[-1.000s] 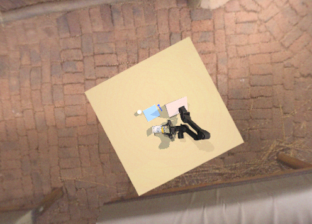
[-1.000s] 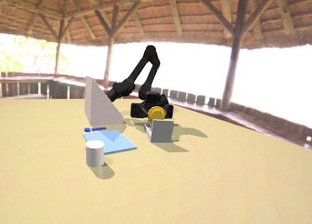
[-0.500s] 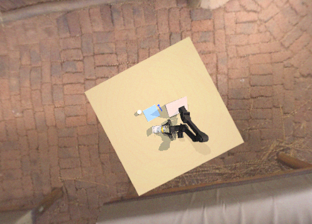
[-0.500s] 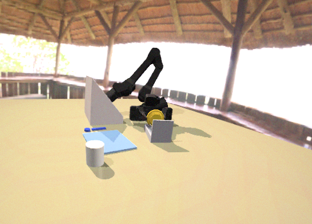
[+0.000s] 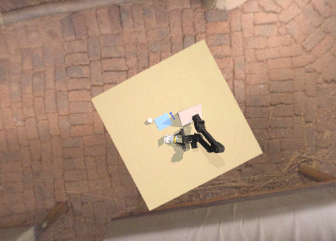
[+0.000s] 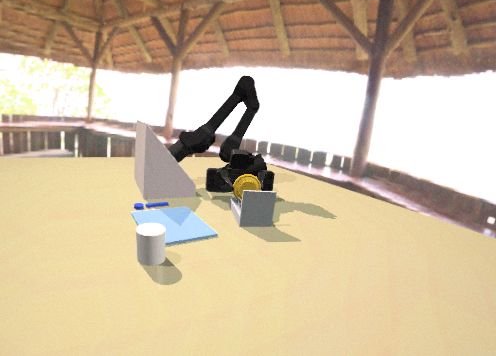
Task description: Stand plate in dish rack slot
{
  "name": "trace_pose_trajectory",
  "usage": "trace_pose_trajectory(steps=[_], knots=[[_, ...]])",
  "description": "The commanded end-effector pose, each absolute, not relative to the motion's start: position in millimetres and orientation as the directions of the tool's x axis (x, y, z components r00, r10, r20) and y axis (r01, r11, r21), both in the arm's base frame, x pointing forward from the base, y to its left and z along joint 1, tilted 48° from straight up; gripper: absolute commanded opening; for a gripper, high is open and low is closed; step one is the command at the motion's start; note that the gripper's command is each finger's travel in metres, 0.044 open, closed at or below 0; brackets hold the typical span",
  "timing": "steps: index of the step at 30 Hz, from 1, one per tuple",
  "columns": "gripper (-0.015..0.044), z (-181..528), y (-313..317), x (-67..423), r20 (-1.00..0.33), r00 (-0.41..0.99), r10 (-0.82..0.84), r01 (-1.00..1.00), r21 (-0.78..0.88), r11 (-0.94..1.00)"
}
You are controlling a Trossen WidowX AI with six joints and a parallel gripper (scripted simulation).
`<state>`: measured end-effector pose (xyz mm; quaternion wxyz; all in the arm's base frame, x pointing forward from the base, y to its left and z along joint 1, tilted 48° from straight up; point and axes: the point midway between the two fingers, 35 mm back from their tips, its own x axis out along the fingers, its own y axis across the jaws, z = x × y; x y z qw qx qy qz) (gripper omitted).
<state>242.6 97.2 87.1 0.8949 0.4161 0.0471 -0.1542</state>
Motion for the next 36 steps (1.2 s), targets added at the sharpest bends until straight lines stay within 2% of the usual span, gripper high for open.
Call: trace_pose_trajectory(steps=[1, 9, 25, 30, 36], knots=[[0.0394, 87, 97, 243, -0.213, 0.948, -0.237, 0.315, 0.73, 0.606], [0.04, 90, 95, 244, -0.216, 0.947, -0.237, 0.318, 0.73, 0.605], [0.04, 163, 16, 250, -0.215, 0.947, -0.237, 0.318, 0.716, 0.621], [0.04, 165, 11, 251, -0.213, 0.947, -0.238, 0.318, 0.711, 0.627], [0.04, 156, 4, 258, -0.309, 0.918, -0.251, 0.391, 0.581, 0.714]])
